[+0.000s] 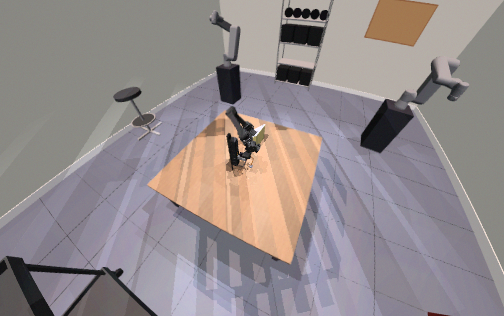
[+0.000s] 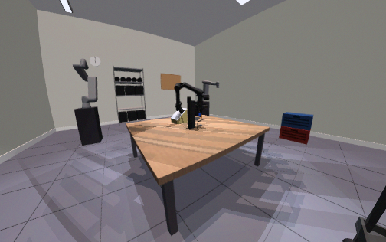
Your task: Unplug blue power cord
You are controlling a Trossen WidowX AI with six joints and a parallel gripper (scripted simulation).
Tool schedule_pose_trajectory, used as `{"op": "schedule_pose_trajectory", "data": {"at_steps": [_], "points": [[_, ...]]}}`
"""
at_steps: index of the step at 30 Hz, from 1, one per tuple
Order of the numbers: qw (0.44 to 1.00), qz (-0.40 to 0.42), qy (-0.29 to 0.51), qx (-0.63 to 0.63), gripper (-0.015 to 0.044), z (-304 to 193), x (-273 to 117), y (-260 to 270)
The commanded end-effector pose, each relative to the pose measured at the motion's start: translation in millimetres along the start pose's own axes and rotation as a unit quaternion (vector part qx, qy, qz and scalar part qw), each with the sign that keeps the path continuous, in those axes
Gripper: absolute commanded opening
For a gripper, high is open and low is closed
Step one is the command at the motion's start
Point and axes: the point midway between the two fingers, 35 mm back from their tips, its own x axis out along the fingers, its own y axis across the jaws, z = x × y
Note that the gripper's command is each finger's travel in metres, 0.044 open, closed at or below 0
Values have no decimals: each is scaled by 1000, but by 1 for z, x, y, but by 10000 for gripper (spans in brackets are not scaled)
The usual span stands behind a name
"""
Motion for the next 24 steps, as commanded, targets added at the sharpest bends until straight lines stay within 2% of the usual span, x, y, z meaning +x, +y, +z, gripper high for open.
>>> {"op": "schedule_pose_trajectory", "data": {"at_steps": [1,9,13,17,24], "points": [[1000,-1,0,3,131,-4,2,-1],[1000,-1,0,3,341,-4,2,-1],[1000,-1,-2,3,440,19,-4,-2],[1000,-1,-2,3,440,55,-11,-1],[1000,-1,-2,3,440,56,-11,-1]]}}
